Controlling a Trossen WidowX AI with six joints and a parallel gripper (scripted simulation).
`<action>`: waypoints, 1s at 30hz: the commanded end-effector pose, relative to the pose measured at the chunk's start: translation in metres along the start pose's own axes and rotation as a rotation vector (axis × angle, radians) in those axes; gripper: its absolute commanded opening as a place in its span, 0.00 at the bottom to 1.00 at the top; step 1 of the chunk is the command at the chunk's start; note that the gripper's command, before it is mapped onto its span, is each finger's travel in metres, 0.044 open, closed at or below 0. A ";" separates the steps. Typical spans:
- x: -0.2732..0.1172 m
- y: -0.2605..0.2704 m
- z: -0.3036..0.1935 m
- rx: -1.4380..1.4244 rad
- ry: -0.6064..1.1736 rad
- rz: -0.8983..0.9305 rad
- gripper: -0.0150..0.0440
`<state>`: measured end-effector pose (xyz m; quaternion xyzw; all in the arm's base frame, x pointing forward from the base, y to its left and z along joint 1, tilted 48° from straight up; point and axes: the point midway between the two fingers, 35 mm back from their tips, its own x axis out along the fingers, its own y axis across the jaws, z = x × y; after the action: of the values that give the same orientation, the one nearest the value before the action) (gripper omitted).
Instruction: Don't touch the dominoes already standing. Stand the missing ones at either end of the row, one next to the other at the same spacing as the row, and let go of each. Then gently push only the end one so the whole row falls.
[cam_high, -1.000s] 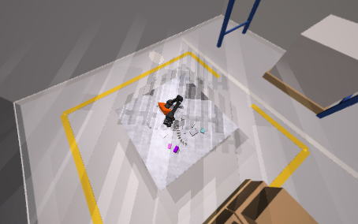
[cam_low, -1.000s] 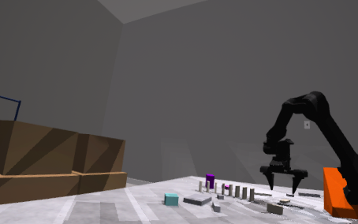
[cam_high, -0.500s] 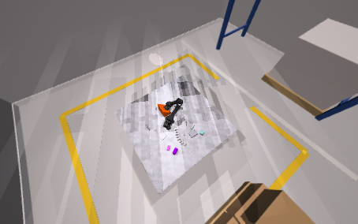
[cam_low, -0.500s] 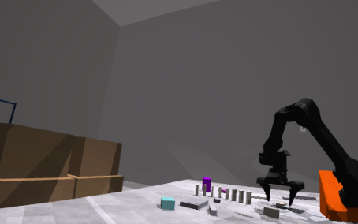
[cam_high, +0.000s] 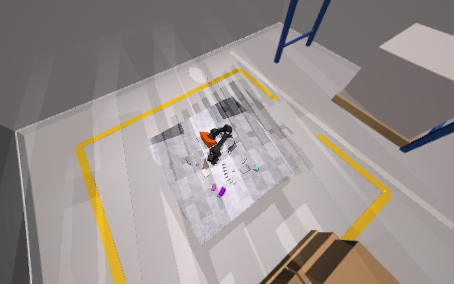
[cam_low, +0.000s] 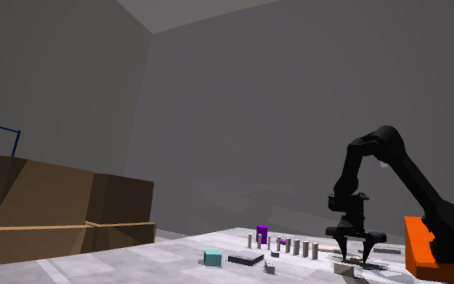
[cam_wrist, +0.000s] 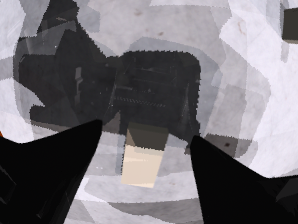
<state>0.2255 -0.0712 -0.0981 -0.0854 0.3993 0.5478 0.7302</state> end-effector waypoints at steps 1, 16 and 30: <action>0.001 0.001 0.000 0.005 -0.004 0.001 0.60; -0.006 0.000 0.001 0.005 -0.004 0.000 0.44; -0.158 -0.006 0.008 0.007 0.001 0.000 0.44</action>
<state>0.2254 -0.1518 -0.0213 -0.0782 0.4016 0.5469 0.7304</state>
